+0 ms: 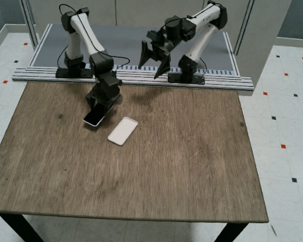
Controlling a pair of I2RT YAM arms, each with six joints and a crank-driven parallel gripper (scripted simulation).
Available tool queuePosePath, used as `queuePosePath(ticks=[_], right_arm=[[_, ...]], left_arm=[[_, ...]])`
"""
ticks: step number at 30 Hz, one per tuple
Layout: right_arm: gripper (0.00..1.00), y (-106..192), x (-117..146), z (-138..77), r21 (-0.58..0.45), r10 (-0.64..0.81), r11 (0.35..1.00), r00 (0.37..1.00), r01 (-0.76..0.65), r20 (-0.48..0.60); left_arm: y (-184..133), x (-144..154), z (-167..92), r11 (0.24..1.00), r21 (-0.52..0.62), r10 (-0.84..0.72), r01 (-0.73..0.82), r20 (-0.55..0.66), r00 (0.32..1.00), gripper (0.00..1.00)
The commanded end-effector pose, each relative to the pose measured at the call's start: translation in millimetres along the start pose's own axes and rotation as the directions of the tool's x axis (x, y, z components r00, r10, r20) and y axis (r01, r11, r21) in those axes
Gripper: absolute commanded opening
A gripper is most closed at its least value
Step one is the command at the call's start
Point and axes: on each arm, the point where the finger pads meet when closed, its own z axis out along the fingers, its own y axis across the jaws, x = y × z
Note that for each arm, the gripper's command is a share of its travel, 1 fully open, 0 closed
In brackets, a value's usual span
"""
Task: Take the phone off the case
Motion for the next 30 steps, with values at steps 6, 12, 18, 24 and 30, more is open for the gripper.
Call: queuePosePath(ticks=[6,12,18,24,30], right_arm=[[0.73,-15,17,-11,0.083,0.270,0.960,0.962,-0.267,-0.038],[0.73,-14,15,-8,0.105,0.491,0.867,0.871,-0.487,-0.024],[0.73,-10,15,3,0.099,0.491,0.868,0.871,-0.487,-0.025],[0.73,-15,15,23,0.101,0.492,0.867,0.870,-0.488,-0.024],[0.73,-18,18,17,0.133,0.495,0.863,0.869,-0.488,-0.023]], left_arm=[[2,2,0,1.000,-0.008,-0.004,0.004,-0.008,1.000,1.00],[2,2,0,1.000,-0.008,-0.004,0.004,-0.008,1.000,1.00],[2,2,0,1.000,-0.008,-0.004,0.004,-0.009,1.000,1.00],[2,2,0,1.000,-0.008,-0.004,0.004,-0.008,1.000,1.00],[2,2,0,1.000,-0.008,-0.004,0.004,-0.009,1.000,1.00]])
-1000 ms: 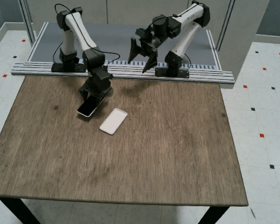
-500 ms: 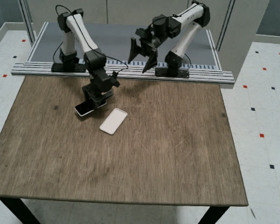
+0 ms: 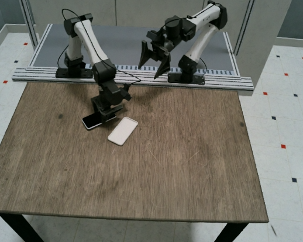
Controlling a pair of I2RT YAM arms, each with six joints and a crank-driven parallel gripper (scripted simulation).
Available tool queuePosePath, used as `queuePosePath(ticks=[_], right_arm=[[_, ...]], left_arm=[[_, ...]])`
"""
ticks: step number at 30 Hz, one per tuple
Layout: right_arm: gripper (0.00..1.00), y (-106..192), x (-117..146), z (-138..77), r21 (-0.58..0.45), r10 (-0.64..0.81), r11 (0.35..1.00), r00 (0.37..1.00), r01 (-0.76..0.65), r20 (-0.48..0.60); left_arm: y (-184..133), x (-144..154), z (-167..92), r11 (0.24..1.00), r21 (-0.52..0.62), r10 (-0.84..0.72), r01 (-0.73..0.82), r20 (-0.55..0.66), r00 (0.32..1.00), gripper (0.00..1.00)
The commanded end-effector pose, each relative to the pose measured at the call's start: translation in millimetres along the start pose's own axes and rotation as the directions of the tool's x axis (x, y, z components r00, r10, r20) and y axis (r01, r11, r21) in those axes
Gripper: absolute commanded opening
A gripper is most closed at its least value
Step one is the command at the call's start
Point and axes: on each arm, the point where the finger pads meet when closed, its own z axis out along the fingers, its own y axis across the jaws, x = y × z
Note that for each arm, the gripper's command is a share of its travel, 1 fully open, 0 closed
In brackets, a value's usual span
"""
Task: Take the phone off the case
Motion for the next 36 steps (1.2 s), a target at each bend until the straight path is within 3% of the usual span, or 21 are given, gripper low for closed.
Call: queuePosePath(ticks=[1,10,13,14,16,19,27,36], right_arm=[[0.73,-19,5,-14,0.094,0.017,0.995,1.000,-0.014,-0.024],[0.73,-17,5,6,0.068,0.013,0.998,1.000,-0.012,-0.025],[0.73,-12,4,4,0.081,0.013,0.997,1.000,-0.011,-0.024],[0.73,-10,3,0,0.089,0.014,0.996,1.000,-0.012,-0.024],[0.95,-7,3,-5,0.085,0.014,0.996,1.000,-0.012,-0.024],[0.95,-7,4,-10,0.083,0.016,0.996,1.000,-0.014,-0.024],[0.95,-4,3,-73,0.090,0.015,0.996,1.000,-0.013,-0.024],[0.95,-6,-6,-68,0.103,0.059,0.992,0.996,-0.066,0.066]], left_arm=[[2,2,0,1.000,-0.008,-0.004,0.004,-0.009,1.000,1.00],[2,2,0,1.000,-0.008,-0.004,0.004,-0.008,1.000,1.00],[2,2,0,1.000,-0.008,-0.004,0.004,-0.008,1.000,1.00],[2,2,0,1.000,-0.008,-0.004,0.004,-0.008,1.000,1.00],[2,2,0,1.000,-0.008,-0.004,0.004,-0.008,1.000,1.00],[2,2,0,1.000,-0.008,-0.004,0.004,-0.008,1.000,1.00],[2,2,0,1.000,-0.008,-0.004,0.004,-0.009,1.000,1.00],[-6,-6,2,0.999,0.044,0.006,-0.007,0.025,1.000,1.00]])
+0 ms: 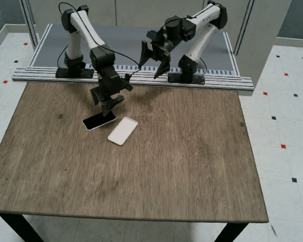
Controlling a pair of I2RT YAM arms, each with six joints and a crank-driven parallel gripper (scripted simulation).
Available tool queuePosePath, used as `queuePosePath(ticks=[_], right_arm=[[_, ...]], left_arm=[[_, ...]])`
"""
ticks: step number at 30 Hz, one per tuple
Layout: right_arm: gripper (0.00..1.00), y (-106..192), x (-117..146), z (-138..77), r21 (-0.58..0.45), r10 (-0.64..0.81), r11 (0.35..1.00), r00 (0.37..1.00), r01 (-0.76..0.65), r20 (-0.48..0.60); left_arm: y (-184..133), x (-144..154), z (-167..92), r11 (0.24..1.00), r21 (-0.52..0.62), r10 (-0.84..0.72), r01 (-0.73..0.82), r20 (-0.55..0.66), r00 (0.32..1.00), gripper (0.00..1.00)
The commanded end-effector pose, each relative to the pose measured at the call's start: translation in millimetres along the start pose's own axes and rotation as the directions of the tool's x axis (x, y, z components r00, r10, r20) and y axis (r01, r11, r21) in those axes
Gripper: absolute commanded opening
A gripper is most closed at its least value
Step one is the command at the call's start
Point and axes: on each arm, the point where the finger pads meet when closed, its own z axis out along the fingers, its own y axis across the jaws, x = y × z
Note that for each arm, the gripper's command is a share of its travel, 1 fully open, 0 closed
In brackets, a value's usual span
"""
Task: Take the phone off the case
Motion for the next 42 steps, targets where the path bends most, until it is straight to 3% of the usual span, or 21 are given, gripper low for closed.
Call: queuePosePath(ticks=[1,5,14,16,20,25,29,42], right_arm=[[0.95,6,-5,-8,0.015,0.077,0.997,0.993,-0.079,0.087],[0.95,-1,-10,-10,0.068,0.188,0.975,0.952,-0.210,0.241],[0.95,0,2,-23,0.069,0.427,0.817,0.680,-0.573,0.596],[0.95,0,2,-23,0.069,0.427,0.817,0.680,-0.573,0.596],[0.95,6,10,-26,0.034,0.475,0.734,0.549,-0.678,0.688],[0.95,17,17,-23,-0.009,0.512,0.663,0.444,-0.749,0.736],[0.95,23,19,-18,-0.029,0.530,0.644,0.419,-0.765,0.737],[0.95,28,20,-15,-0.031,0.541,0.646,0.429,-0.762,0.723]], left_arm=[[-9,-9,3,0.998,0.064,0.008,-0.011,0.041,0.999,1.00],[-22,-15,8,0.985,0.172,0.016,-0.030,0.083,0.996,1.00],[-35,-21,14,0.912,0.397,0.038,-0.108,0.181,0.983,1.00],[-35,-21,14,0.912,0.397,0.038,-0.108,0.181,0.983,1.00],[-34,-19,14,0.879,0.456,0.046,-0.139,0.210,0.977,1.00],[-28,-14,15,0.869,0.475,0.042,-0.140,0.211,0.977,1.00],[-23,-9,18,0.882,0.459,0.027,-0.109,0.181,0.983,1.00],[-23,-12,18,0.883,0.455,0.028,-0.112,0.186,0.982,1.00]])
